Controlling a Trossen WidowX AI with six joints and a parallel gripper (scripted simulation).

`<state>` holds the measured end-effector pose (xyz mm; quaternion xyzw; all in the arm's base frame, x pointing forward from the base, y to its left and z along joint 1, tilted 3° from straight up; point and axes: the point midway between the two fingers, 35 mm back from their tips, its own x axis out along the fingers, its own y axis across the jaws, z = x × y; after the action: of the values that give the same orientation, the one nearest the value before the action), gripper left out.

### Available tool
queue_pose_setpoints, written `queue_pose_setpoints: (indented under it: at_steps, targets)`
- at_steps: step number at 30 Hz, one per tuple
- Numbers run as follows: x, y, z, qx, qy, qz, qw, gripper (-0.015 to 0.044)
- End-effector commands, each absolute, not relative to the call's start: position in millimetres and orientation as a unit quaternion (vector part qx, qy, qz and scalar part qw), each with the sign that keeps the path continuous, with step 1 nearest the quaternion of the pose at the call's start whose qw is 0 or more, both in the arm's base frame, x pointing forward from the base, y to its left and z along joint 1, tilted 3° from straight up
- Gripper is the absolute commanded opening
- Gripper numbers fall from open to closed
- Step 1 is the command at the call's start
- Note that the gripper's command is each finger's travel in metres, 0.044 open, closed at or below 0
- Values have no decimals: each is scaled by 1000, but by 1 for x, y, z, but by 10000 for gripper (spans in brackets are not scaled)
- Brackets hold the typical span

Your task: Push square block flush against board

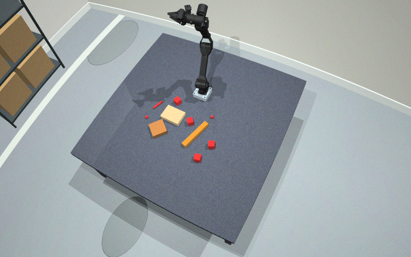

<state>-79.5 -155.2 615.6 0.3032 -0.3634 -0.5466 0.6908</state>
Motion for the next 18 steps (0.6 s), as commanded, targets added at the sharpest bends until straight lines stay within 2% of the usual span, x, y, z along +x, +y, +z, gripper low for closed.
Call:
queue_pose_setpoints:
  at_steps: [1, 5, 15, 18]
  targets:
    - [-79, -155, 616, 303, -363, -547, 691, 374]
    - [-69, -153, 619, 290, -362, -547, 696, 269]
    - [3, -142, 629, 211, -340, -547, 735, 6]
    - [25, -141, 629, 190, -329, -546, 746, 0]
